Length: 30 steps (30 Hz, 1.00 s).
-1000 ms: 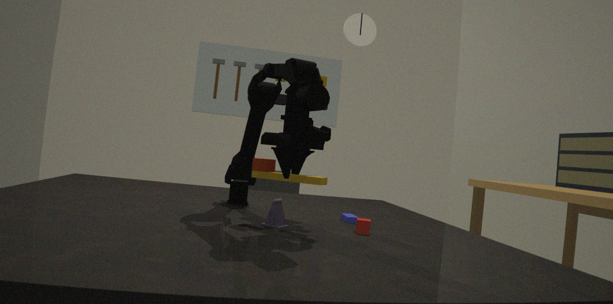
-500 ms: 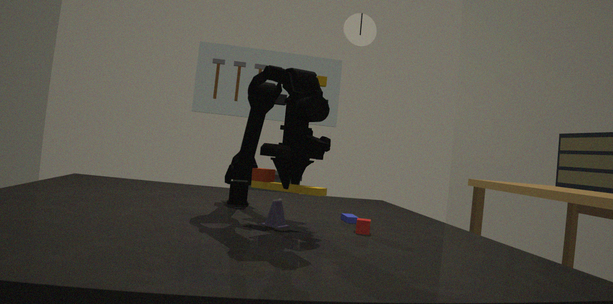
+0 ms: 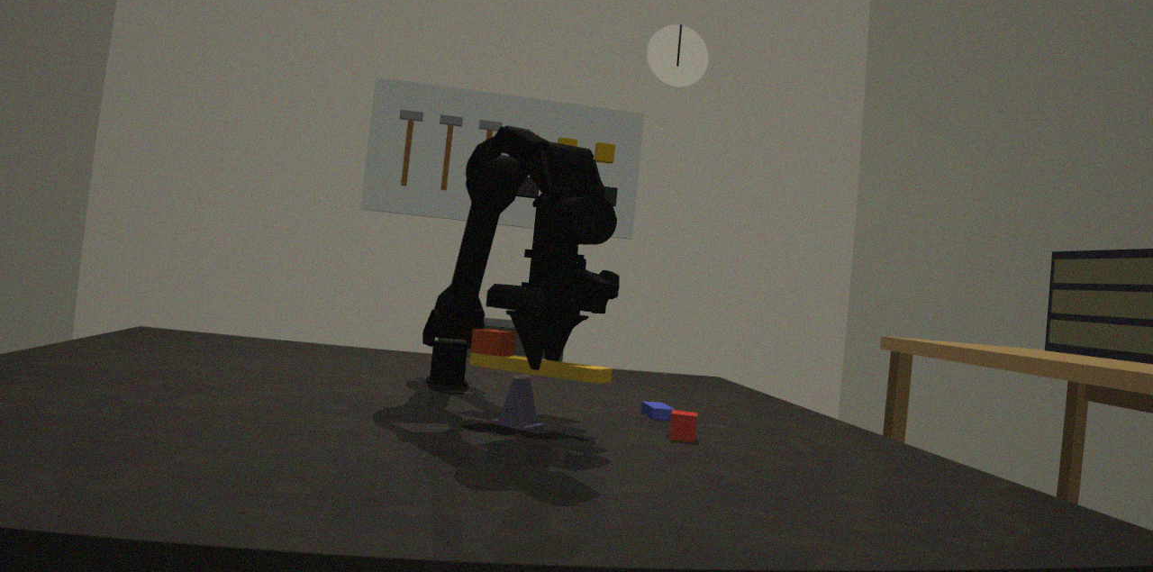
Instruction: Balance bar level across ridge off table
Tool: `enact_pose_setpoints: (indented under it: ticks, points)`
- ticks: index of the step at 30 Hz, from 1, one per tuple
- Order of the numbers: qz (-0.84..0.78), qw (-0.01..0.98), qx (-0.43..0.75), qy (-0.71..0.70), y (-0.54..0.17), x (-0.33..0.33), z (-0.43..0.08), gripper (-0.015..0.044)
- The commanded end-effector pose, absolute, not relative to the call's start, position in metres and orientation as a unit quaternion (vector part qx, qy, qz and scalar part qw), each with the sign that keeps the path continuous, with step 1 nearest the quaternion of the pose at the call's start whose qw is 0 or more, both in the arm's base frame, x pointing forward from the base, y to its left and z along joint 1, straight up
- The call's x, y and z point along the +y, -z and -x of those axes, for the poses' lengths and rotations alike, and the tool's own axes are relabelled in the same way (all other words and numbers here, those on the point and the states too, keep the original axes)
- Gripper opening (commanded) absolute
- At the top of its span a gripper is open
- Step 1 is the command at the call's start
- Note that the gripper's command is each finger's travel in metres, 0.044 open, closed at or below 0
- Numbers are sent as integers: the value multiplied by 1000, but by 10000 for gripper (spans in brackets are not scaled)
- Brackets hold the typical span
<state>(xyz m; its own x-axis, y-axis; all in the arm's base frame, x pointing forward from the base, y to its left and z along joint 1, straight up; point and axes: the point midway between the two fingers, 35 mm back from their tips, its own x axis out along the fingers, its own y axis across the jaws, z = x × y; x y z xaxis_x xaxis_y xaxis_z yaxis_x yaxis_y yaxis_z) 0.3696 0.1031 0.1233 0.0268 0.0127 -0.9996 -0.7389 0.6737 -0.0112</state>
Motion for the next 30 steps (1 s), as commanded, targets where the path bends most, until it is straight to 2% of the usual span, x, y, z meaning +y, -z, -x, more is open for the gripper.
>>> enact_pose_setpoints:
  ticks: [1, 30]
  points:
    - [287, 660, 634, -284, -125, 102, -371, 0]
    - [287, 660, 634, -284, -121, 102, -371, 0]
